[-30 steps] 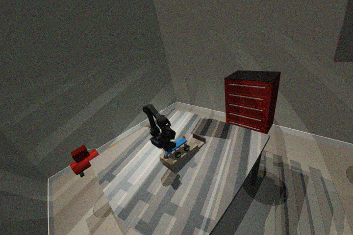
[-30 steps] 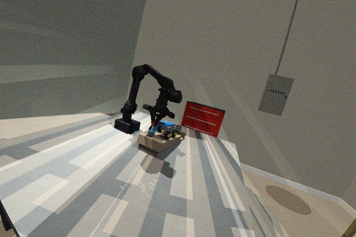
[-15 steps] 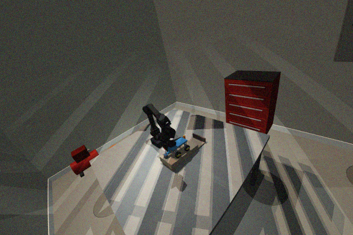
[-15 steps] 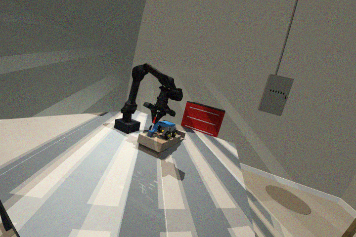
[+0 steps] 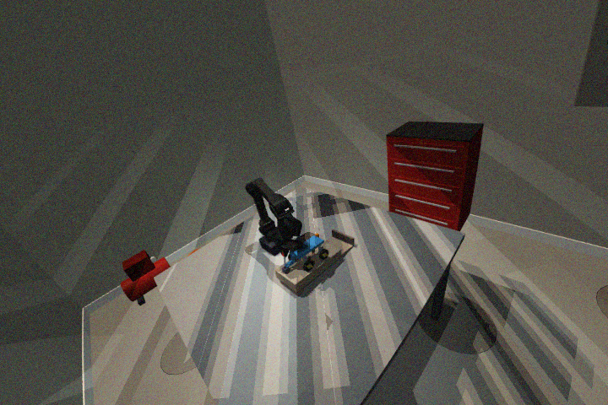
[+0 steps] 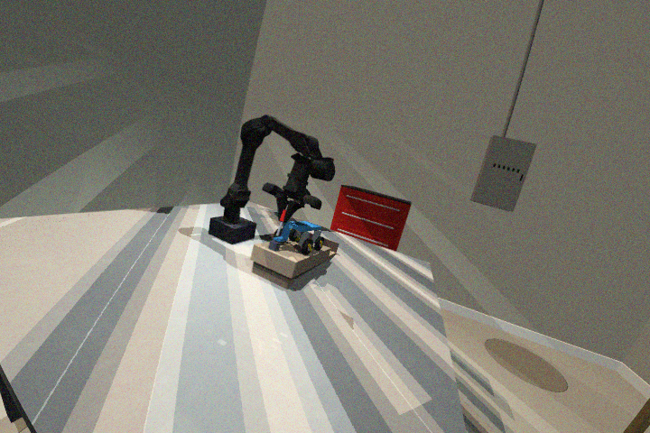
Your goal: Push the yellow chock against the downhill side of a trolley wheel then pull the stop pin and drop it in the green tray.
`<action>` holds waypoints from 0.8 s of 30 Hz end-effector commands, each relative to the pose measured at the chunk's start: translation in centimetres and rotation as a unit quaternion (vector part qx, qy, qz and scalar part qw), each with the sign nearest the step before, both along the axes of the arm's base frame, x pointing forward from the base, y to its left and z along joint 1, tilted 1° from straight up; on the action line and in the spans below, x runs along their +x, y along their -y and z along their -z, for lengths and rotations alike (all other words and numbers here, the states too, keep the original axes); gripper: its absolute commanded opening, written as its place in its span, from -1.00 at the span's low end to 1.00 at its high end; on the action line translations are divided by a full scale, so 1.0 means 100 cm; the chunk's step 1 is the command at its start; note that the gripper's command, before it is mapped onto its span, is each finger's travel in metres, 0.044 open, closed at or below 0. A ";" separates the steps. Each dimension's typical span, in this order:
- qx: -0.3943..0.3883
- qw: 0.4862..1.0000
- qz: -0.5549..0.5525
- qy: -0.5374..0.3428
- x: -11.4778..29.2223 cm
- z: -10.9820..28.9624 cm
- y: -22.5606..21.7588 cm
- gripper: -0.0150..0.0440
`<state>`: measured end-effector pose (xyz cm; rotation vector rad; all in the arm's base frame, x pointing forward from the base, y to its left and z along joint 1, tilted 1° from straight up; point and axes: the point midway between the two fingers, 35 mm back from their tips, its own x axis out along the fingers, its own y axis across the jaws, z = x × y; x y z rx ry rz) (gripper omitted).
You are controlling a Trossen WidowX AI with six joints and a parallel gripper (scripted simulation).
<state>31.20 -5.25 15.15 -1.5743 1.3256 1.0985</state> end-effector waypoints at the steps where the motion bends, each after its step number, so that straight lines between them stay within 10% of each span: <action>1: -0.003 1.000 0.002 0.001 0.001 -0.003 0.004 -0.49; 24: -0.005 1.000 0.002 0.001 -0.007 -0.007 0.032 -0.49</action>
